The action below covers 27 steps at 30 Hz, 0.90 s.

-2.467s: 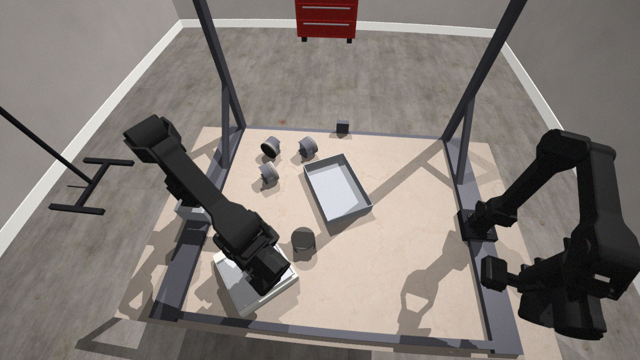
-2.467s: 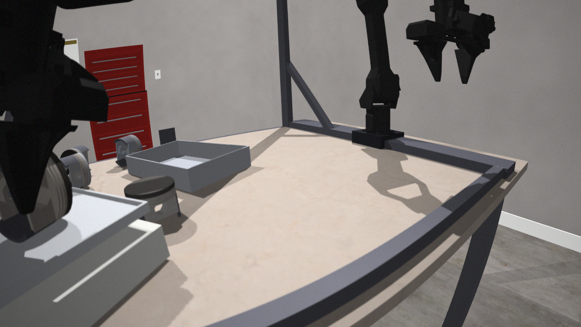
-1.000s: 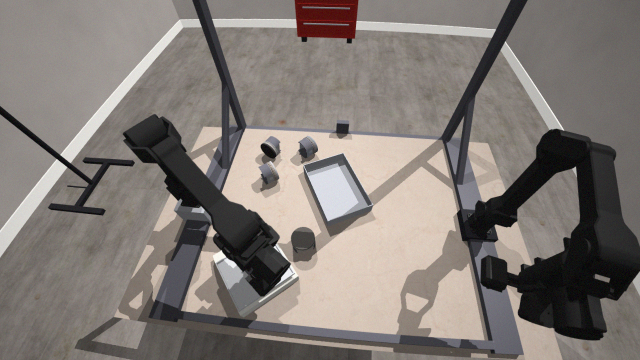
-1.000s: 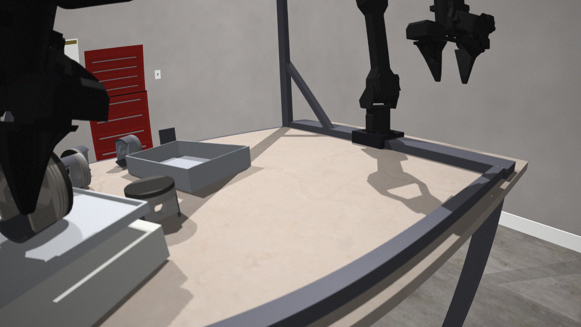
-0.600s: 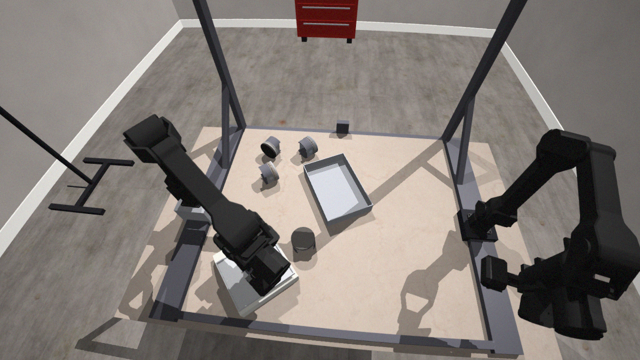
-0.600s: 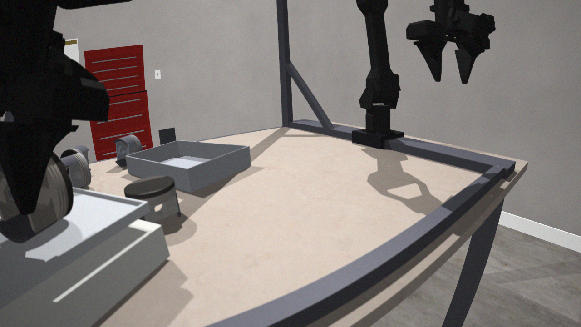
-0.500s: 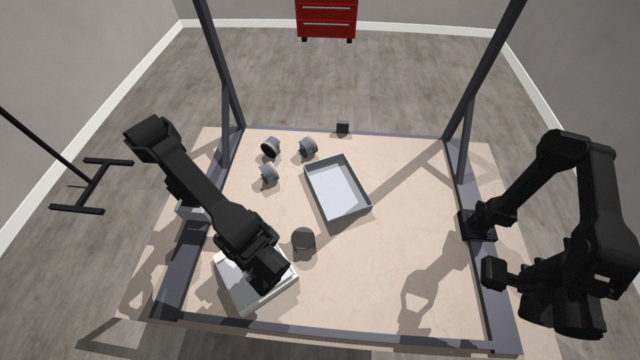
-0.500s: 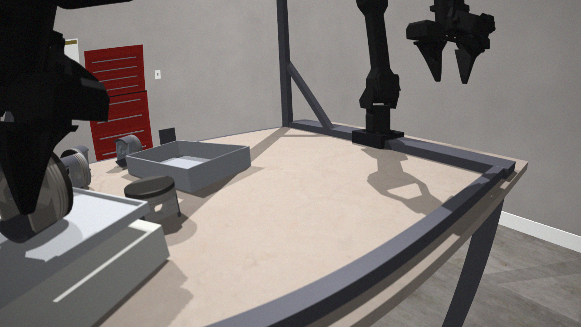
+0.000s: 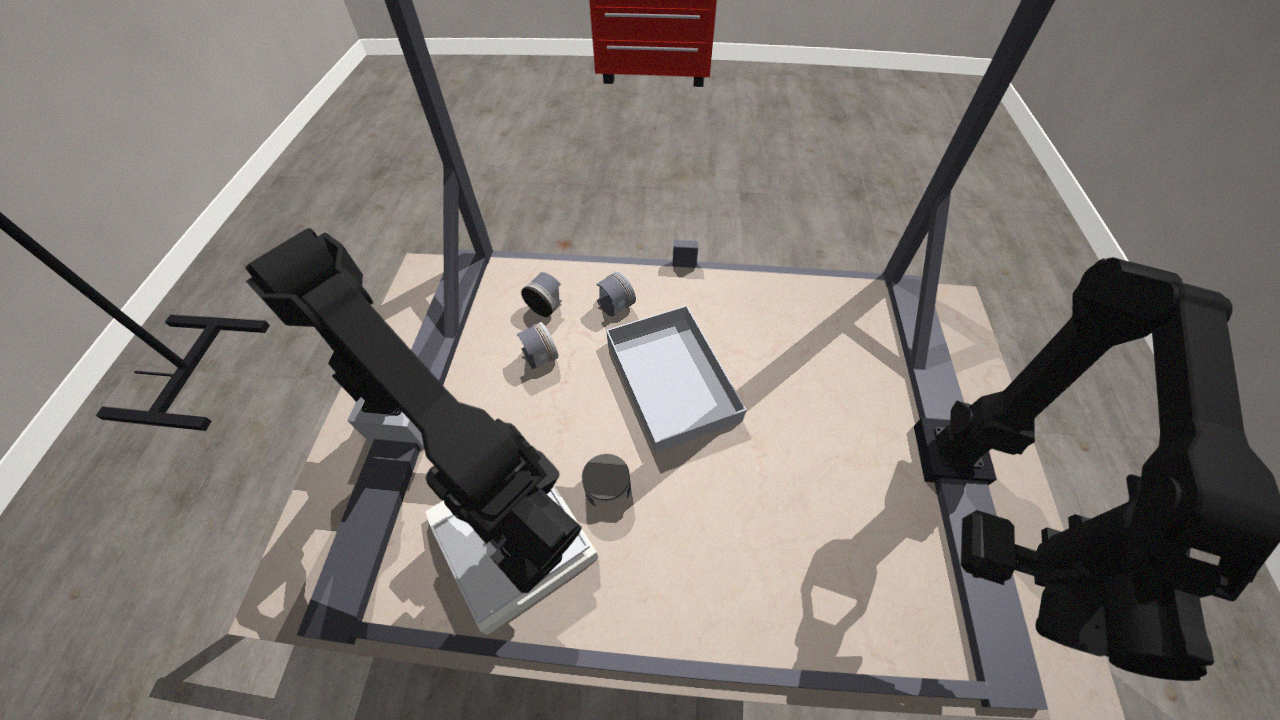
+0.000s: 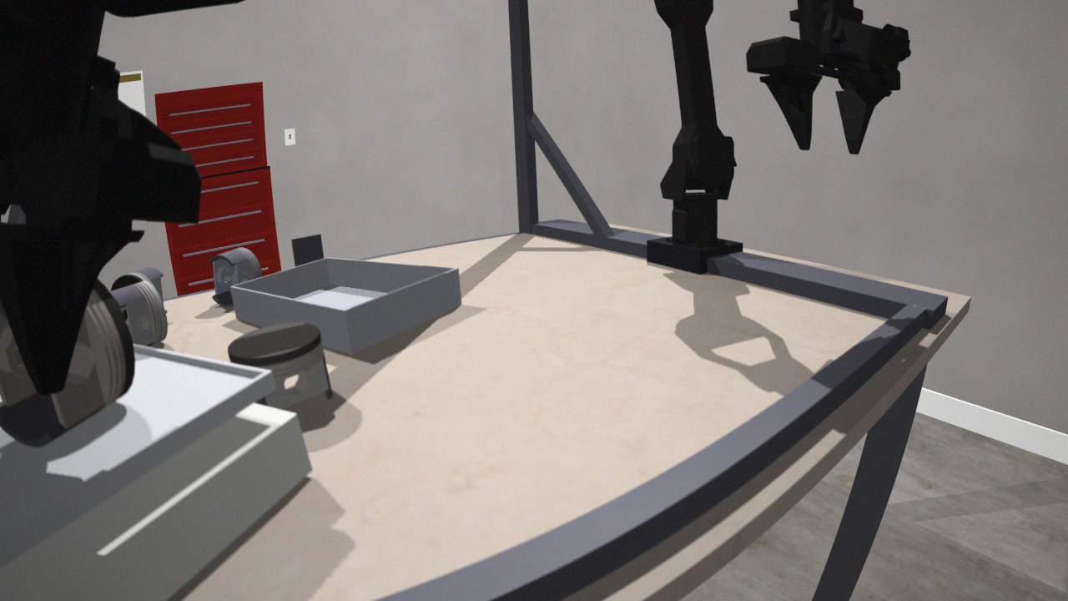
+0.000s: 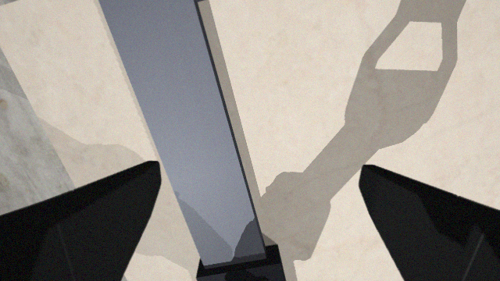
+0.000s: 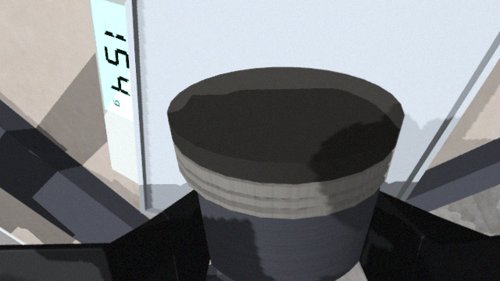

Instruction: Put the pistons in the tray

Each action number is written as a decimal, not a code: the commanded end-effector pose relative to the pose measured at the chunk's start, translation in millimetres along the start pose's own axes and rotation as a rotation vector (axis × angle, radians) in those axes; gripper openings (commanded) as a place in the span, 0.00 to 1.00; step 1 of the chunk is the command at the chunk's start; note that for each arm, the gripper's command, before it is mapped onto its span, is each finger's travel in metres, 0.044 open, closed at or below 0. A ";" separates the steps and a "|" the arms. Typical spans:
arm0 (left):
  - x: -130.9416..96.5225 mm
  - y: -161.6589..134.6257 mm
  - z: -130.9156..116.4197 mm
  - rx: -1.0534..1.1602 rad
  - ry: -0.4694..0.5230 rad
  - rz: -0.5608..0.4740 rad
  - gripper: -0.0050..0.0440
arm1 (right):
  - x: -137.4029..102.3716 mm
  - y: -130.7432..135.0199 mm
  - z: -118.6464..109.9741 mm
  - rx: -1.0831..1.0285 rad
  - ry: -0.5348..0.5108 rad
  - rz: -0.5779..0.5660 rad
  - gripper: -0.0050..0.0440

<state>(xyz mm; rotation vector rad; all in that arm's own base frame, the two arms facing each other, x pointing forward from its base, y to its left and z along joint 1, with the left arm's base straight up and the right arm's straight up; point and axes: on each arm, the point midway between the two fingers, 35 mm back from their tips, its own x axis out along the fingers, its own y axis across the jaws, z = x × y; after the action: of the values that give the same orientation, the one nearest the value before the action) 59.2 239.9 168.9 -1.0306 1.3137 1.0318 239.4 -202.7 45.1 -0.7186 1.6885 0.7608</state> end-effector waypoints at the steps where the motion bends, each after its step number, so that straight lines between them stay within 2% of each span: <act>1: -4.7 0.2 3.9 0.002 -0.018 -0.001 0.92 | -7.6 -1.8 -2.9 0.005 0.001 -0.020 0.43; 4: -4.7 0.2 3.9 0.002 -0.018 -0.001 0.92 | -7.5 -1.8 -2.8 0.005 0.001 -0.020 0.43; 5: -4.7 0.2 3.9 0.002 -0.018 -0.001 0.92 | -6.2 -2.2 -3.2 0.003 0.003 -0.014 0.62; 27: -4.7 0.2 3.9 0.002 -0.018 -0.001 0.92 | -7.8 -1.8 -2.9 0.005 0.001 -0.020 0.62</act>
<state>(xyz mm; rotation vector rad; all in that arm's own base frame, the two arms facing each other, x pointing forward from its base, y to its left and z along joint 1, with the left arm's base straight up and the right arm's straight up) 59.2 239.9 168.9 -1.0306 1.3137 1.0318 238.2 -201.9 45.4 -0.7145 1.6917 0.7666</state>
